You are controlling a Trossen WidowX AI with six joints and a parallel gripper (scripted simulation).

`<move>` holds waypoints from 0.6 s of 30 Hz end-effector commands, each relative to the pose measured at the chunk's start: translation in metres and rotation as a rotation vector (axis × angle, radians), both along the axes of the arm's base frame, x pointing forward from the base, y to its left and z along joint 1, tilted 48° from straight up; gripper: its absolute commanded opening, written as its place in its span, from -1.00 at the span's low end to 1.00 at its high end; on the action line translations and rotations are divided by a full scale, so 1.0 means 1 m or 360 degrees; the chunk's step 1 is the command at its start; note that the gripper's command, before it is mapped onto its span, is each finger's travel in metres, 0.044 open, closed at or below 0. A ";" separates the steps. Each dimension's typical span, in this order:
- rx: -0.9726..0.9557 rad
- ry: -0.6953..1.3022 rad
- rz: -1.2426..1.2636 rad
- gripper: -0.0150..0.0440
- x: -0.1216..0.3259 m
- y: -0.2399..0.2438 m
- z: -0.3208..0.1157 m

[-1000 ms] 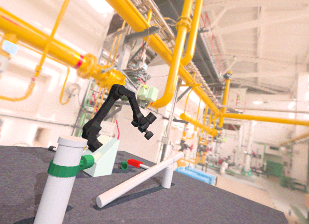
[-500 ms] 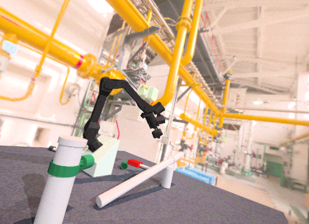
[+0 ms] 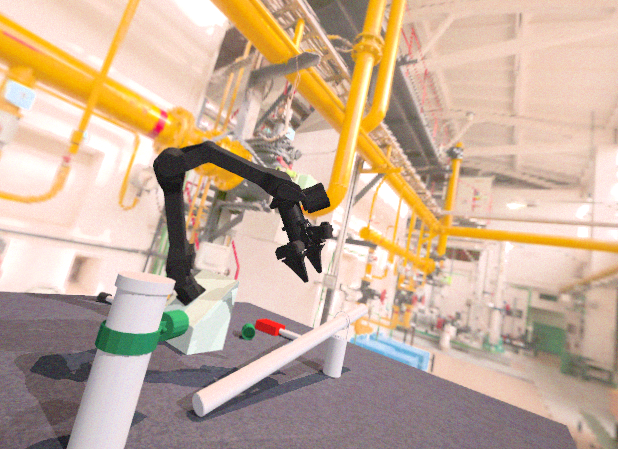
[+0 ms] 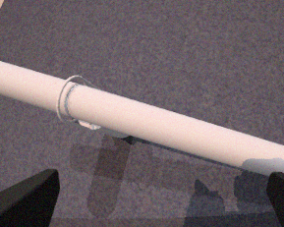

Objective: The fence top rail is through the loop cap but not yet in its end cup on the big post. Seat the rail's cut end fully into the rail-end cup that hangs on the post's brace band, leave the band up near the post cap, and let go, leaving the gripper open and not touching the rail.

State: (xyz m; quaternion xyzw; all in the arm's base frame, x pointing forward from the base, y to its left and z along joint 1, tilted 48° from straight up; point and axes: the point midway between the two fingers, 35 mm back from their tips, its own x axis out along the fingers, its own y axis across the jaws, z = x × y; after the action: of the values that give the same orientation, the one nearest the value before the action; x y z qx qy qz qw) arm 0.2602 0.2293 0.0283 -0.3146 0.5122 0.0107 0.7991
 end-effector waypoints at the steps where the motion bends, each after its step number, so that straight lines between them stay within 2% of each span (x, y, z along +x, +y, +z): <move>1: -0.0184 -0.0270 -0.0197 1.00 0.023 -0.047 0.053; 6: -0.0382 -0.0550 -0.0366 1.00 0.035 -0.097 0.112; 14: -0.0399 -0.0547 -0.0360 1.00 0.036 -0.099 0.115; 18: -0.0518 -0.0372 -0.0196 1.00 0.038 -0.113 0.124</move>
State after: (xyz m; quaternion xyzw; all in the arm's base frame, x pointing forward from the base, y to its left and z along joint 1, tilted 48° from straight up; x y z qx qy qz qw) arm 0.2962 0.1283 0.1438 -0.3736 0.4101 -0.1785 0.8126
